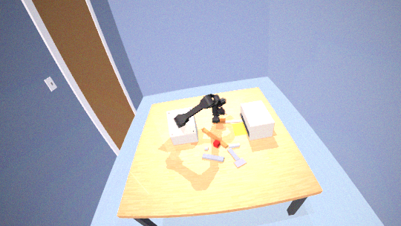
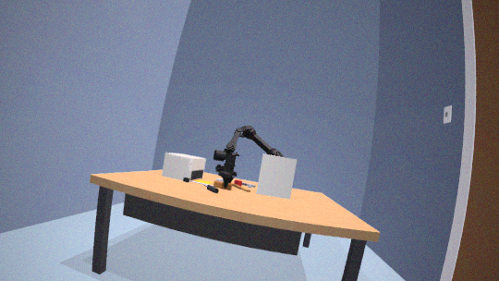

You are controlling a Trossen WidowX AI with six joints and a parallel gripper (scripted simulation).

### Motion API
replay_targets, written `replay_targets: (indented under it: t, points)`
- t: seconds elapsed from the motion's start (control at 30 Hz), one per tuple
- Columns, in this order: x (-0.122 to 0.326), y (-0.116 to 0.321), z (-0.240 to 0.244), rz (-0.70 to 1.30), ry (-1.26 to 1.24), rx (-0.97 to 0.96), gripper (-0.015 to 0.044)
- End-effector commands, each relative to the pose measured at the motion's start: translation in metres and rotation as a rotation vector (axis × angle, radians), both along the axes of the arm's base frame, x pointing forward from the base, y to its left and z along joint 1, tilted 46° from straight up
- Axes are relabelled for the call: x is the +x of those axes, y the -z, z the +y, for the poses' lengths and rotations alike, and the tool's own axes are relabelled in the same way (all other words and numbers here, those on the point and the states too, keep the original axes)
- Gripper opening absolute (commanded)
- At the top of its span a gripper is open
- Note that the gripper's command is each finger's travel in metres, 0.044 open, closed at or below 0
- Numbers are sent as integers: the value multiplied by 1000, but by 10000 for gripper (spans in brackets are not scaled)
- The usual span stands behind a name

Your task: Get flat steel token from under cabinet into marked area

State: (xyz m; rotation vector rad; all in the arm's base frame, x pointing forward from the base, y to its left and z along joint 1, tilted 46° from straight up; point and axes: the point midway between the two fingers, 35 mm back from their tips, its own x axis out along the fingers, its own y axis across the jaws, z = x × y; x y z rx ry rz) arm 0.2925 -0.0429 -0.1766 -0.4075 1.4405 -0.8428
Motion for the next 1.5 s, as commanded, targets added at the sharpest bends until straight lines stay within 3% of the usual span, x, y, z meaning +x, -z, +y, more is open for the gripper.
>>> replay_targets:
  t: [0.0, 1.47]
  points:
    - [9, -1, -2, -5, 1, 3, 0]
    - [60, -9, -16, -7, 1, 2, 0]
